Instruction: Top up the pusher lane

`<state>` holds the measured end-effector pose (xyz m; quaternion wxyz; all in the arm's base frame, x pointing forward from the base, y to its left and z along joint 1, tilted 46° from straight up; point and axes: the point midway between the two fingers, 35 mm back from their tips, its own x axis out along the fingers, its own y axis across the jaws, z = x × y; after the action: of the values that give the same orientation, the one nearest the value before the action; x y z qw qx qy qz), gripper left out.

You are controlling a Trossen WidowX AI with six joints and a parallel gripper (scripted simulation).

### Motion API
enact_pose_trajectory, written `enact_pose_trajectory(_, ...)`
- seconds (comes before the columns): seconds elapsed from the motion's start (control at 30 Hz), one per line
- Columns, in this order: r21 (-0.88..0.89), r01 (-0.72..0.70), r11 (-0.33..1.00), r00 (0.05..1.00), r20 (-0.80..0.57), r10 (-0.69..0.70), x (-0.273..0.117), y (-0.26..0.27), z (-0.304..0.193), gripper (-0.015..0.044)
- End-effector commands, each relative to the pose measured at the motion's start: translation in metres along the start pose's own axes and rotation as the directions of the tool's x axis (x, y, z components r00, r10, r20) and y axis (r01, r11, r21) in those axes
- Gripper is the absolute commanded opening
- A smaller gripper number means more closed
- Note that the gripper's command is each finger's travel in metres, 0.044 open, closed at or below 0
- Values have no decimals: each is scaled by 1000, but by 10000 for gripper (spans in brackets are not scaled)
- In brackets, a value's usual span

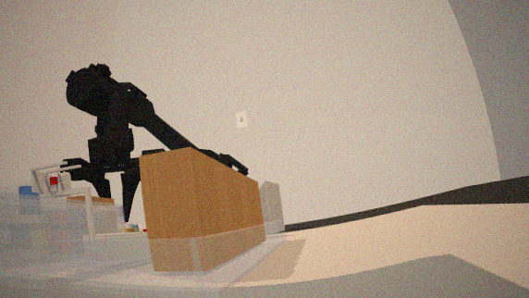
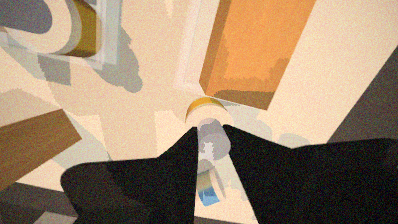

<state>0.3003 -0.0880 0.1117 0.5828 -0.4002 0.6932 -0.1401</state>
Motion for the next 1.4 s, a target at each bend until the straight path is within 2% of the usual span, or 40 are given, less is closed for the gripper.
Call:
enact_pose_trajectory(0.0, -4, 3, 1000, 1000, 1, -3, 0, 0, -1, 51)
enact_pose_trajectory(0.07, 15, 7, 1000, 1000, 1, -7, 0, -1, -2, 0)
enact_pose_trajectory(0.37, 55, -14, 998, 1000, 10, 13, -28, -1, -2, 0)
enact_pose_trajectory(0.97, -66, 12, 998, 1000, 23, -10, -100, -6, 8, 0)
enact_pose_trajectory(1.1, -57, 12, 998, 1000, 24, -10, -101, -2, 11, 0)
enact_pose_trajectory(1.37, 108, -3, 994, 1000, 18, 1, -80, 54, 33, 0)
